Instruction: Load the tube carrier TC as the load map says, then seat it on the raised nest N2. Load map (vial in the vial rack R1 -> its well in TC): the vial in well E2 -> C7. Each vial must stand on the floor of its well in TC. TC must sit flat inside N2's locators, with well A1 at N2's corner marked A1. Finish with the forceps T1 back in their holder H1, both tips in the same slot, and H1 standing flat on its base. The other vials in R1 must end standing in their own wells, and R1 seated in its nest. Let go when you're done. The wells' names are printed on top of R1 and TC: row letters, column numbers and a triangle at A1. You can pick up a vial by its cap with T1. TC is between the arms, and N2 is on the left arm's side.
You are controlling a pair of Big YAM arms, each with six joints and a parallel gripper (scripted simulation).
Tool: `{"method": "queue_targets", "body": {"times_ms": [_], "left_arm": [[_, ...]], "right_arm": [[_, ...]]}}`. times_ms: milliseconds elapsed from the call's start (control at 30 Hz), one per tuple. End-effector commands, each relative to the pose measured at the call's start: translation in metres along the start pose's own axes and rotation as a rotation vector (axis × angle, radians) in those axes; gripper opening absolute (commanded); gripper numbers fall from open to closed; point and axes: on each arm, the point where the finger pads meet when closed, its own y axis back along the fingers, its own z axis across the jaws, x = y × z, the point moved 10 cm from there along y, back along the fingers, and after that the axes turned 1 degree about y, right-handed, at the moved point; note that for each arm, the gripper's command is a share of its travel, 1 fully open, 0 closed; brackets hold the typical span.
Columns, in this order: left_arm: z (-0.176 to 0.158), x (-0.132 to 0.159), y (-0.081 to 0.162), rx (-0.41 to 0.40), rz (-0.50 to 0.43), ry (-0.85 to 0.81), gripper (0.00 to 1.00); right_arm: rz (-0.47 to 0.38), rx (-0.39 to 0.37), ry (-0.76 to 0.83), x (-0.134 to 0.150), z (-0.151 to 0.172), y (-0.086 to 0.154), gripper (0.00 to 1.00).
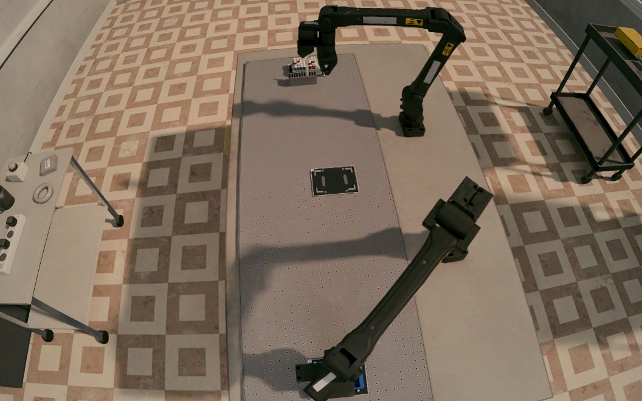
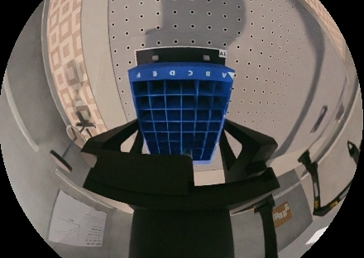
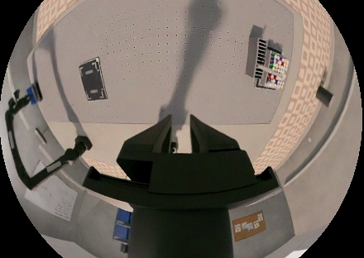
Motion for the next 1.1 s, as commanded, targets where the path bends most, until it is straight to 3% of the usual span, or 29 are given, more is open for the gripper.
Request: {"method": "queue_targets", "body": {"times_ms": [0, 1067], "left_arm": [[-0.004, -0.005, 0.028, -0.038, -0.047, 0.002, 0.00], [-0.005, -0.004, 0.019, -0.035, -0.044, 0.002, 0.00]], "right_arm": [[-0.033, 0.009, -0.007, -0.004, -0.001, 0.013, 0.24], [-0.033, 0.009, -0.007, -0.004, -0.001, 0.013, 0.24]]}}
